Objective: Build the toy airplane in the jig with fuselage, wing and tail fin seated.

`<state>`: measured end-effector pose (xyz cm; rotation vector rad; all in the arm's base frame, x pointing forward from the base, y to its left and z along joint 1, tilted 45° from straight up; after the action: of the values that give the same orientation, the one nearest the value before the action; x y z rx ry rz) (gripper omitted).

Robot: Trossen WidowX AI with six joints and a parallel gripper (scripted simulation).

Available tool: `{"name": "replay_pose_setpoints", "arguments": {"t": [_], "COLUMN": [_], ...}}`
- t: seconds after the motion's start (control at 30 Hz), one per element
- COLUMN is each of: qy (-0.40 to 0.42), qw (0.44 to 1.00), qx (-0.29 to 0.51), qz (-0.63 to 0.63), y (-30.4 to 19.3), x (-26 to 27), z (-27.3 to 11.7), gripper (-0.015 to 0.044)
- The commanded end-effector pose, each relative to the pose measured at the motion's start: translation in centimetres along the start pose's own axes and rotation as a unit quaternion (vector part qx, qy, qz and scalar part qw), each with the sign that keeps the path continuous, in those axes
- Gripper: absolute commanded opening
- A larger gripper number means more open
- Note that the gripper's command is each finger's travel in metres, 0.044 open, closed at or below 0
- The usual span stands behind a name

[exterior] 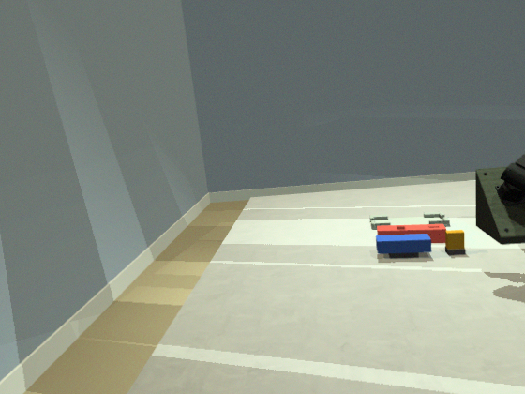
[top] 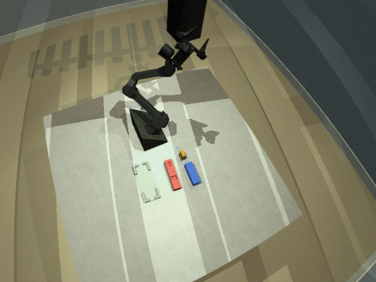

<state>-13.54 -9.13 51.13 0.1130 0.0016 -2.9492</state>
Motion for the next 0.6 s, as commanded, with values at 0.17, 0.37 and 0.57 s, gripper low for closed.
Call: {"name": "replay_pose_setpoints", "arguments": {"t": [0.17, 0.37, 0.57], "qy": [-0.071, -0.186, -0.291], "qw": [0.994, 0.956, 0.889], "qx": [0.051, 0.128, 0.212], "qz": [-0.071, -0.188, -0.283], "y": [-2.9, -6.5, -8.4], "x": [-4.4, -12.2, -20.0], "z": [1.2, 1.6, 0.2], "gripper": [0.044, 0.044, 0.044]}}
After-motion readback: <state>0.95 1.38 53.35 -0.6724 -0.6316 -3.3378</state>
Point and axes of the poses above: the point midway between the two fingers, 35 mm back from their tips, its own z axis out along the fingers, its own x axis across the jaws, y = z × x, the point moved 5 cm from there along -z, back along the fingers, and after that the axes turned 14 degrees about -z, right-handed, at the moved point
